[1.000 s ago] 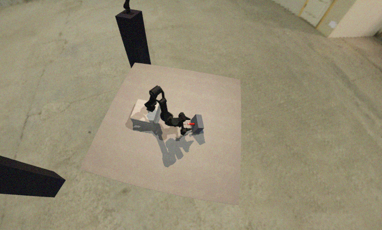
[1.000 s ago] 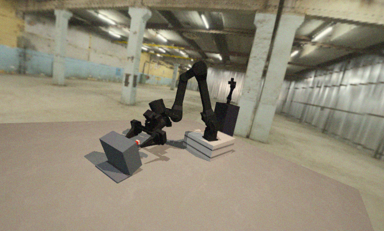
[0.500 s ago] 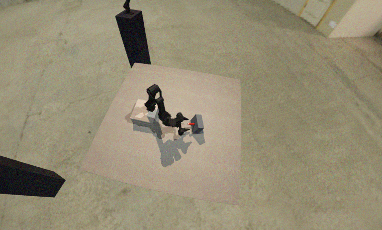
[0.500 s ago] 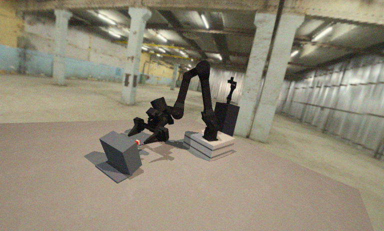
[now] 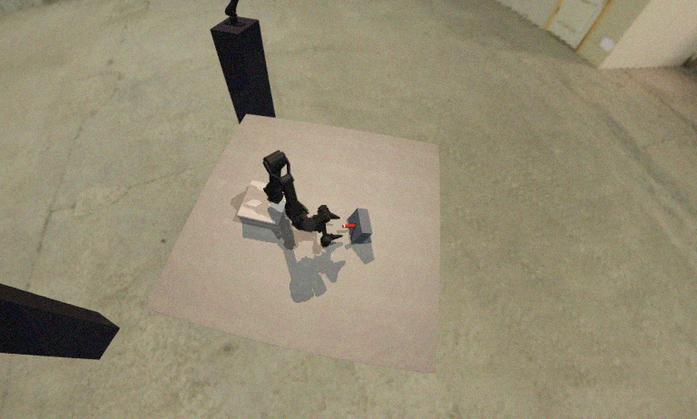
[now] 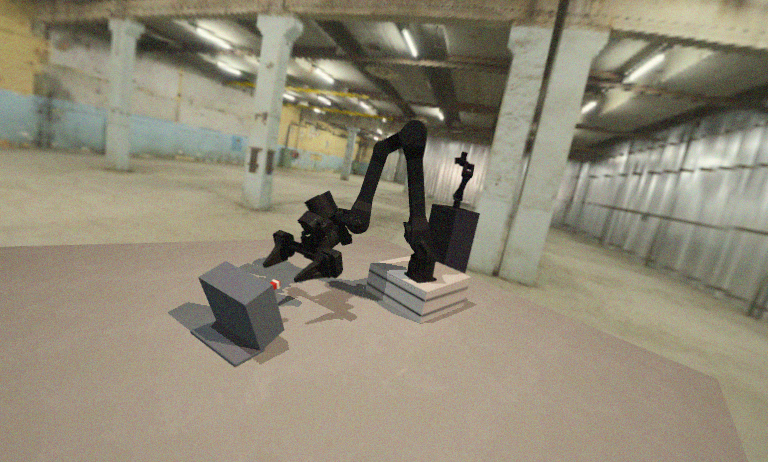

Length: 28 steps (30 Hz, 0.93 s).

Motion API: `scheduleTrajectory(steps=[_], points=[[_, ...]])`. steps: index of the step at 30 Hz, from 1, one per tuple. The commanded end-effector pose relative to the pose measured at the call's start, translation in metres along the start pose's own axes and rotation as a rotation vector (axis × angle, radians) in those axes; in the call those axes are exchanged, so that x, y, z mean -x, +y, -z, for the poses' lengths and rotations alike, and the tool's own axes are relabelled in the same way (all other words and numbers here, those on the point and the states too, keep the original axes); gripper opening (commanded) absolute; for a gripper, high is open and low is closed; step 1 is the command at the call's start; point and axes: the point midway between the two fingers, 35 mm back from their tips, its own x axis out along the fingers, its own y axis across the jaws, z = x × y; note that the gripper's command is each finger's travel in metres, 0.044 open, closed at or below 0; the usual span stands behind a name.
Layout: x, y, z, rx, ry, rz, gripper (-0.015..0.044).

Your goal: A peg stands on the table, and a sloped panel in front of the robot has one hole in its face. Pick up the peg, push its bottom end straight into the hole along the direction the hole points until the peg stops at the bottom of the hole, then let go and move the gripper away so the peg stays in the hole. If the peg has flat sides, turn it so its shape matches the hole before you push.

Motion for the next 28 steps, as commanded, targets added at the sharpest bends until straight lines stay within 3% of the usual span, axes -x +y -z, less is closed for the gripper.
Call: scheduleTrajectory(steps=[1,28], points=[[0.006,0.001,0.001,0.0,0.0,-0.004,0.044],[0.036,-0.002,0.001,-0.003,-0.007,0.001,0.044]])
